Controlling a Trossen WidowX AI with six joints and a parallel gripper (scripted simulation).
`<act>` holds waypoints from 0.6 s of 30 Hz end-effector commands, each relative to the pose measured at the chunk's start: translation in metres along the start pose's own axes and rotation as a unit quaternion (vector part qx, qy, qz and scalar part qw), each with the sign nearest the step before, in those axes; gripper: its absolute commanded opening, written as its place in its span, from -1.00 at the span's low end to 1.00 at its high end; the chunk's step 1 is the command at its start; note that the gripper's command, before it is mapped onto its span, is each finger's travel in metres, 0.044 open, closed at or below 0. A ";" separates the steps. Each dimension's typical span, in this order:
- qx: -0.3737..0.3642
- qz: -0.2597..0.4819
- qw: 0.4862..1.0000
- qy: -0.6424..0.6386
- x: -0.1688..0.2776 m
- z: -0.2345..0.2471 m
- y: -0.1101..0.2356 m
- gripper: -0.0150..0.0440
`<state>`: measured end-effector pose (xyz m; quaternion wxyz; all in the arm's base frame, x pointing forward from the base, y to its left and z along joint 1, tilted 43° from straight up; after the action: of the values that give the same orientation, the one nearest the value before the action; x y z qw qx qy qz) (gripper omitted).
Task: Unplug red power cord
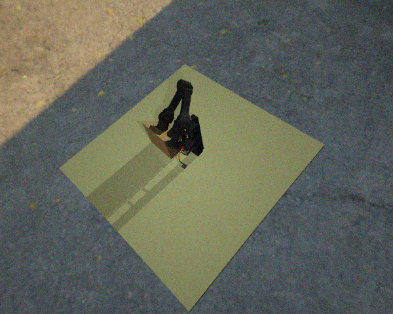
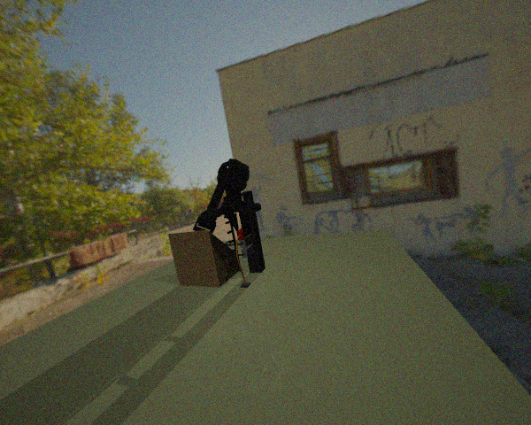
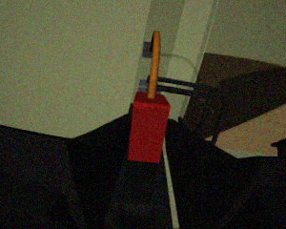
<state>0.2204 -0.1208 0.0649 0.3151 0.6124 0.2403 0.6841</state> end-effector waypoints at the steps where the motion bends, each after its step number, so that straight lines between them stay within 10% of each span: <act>1: -0.001 -0.019 1.000 0.002 -0.018 0.000 0.004 -0.49; 18: -0.001 -0.019 1.000 0.001 -0.045 -0.003 0.008 -0.49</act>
<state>0.2192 -0.1485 0.0409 0.3219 0.6086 0.2528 0.6798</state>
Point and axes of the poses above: the point midway between the two fingers, 35 mm back from their tips, its own y axis back along the fingers, its own z axis across the jaws, x = y × z, the point moved 2 cm from there along y, back along the fingers, and after that the axes turned 6 degrees about y, right-handed, at the moved point
